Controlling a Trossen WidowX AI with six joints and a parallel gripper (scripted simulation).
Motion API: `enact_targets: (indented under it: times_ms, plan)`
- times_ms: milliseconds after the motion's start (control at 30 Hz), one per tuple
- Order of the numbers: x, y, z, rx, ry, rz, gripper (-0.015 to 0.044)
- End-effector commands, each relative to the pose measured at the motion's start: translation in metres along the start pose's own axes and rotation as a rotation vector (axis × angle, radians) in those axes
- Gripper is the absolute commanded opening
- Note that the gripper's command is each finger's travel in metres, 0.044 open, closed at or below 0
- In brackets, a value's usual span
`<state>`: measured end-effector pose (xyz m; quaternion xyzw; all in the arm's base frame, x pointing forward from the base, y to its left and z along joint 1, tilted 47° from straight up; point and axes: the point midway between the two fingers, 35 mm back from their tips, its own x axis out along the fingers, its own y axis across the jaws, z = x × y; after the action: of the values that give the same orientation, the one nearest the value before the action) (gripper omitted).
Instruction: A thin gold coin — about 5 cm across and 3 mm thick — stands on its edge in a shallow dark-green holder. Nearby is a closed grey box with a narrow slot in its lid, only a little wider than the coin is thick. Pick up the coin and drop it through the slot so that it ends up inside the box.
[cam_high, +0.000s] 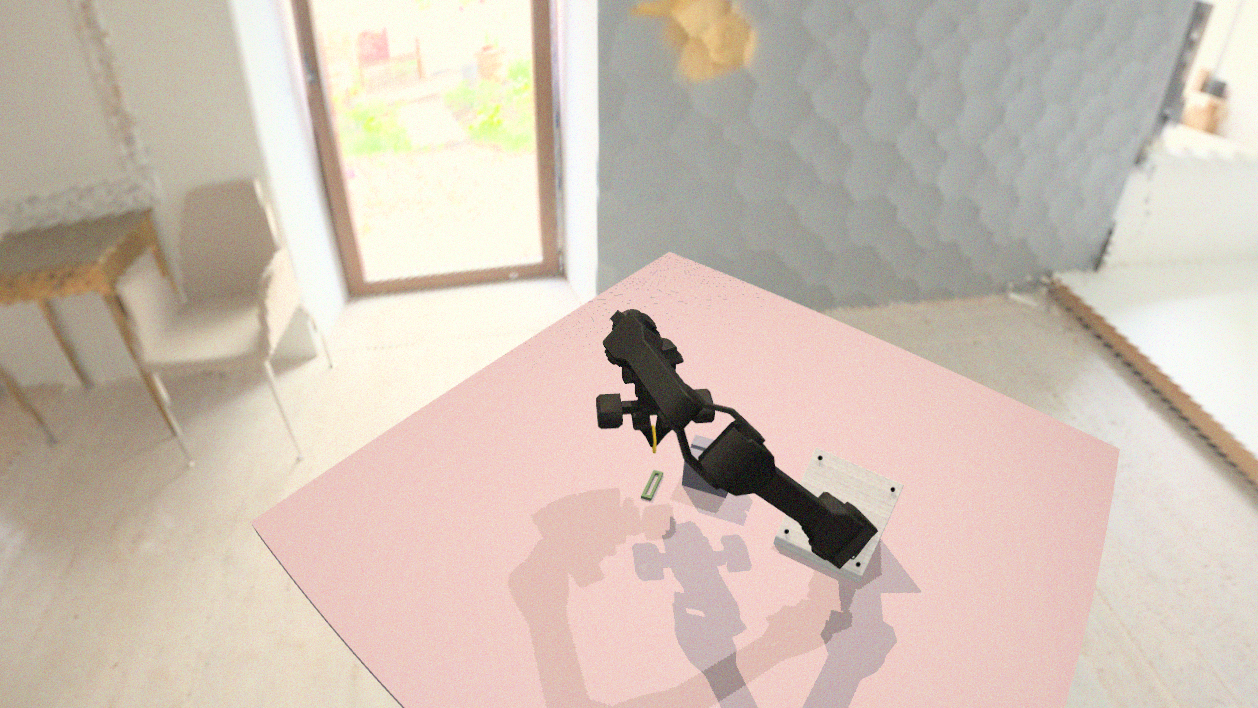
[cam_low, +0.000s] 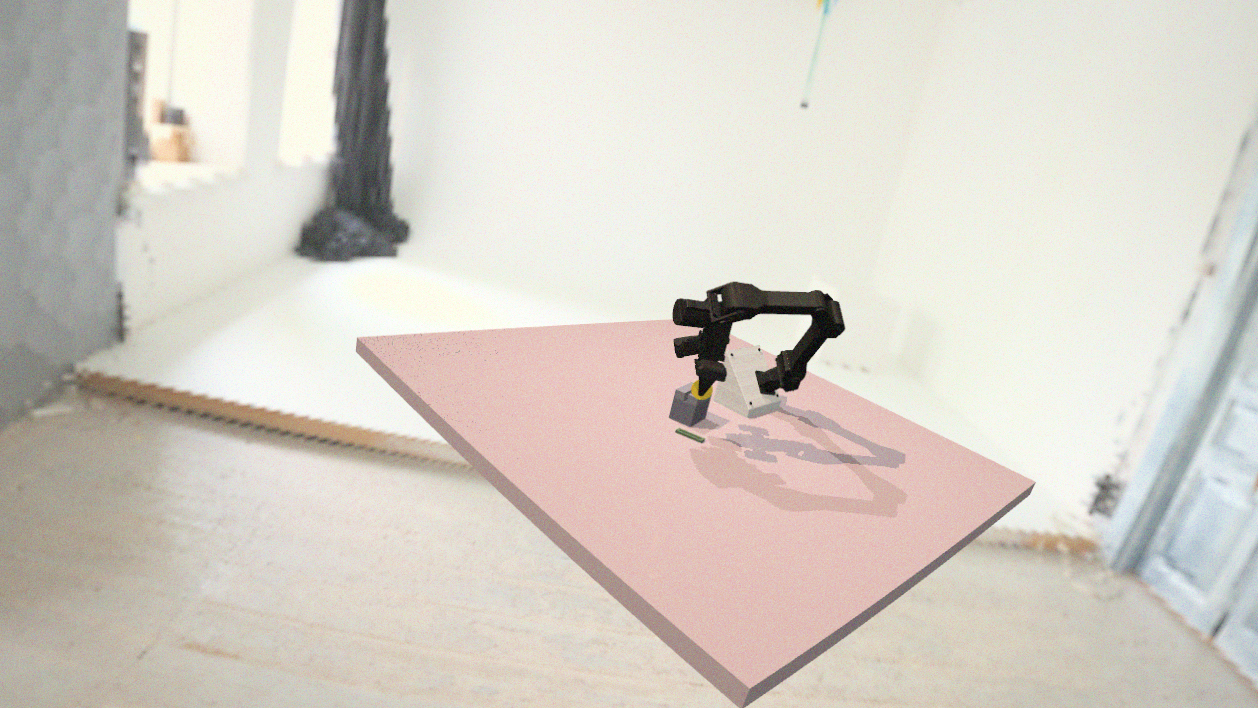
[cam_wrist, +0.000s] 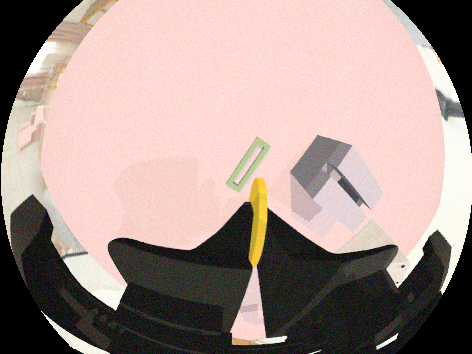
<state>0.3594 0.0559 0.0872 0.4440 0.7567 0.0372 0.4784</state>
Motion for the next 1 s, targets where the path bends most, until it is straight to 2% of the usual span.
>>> enact_targets:
  times_ms: [0,967]
  plan:
    - [0.0001,-0.0001,0.0004,-0.119,0.001,-0.003,0.0]
    - [-0.0002,0.0026,0.0032,-1.076,0.002,-0.003,0.0]
